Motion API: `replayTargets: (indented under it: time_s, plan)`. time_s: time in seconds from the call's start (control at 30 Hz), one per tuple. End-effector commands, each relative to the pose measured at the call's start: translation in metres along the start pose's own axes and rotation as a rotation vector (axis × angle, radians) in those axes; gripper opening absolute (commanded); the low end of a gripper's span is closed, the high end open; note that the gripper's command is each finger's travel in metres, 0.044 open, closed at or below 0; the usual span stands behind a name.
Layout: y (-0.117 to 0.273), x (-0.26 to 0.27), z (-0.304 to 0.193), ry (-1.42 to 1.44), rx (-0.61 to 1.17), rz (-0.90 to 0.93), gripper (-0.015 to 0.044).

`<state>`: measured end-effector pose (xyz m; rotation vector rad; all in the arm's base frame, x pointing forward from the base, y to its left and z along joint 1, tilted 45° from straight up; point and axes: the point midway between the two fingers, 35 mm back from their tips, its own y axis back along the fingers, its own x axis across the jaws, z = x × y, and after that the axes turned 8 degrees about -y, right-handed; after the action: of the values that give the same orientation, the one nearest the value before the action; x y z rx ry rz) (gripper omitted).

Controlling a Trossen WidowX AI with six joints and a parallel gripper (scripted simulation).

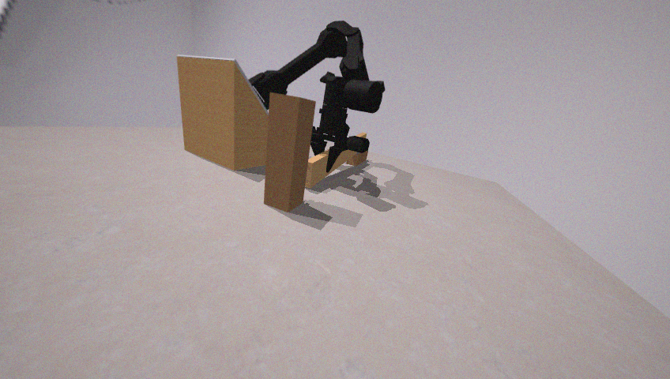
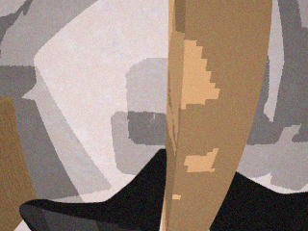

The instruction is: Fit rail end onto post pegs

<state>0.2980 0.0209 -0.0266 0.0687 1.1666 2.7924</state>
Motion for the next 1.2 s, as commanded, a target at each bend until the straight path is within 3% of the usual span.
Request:
replayTargets:
  time_s: [0.0, 1.17]
  plan:
    - [0.006, -0.005, 0.0, 0.009, -0.002, -0.015, 0.0]
    - [0.024, -0.01, 0.001, 0.009, -0.001, -0.015, 0.0]
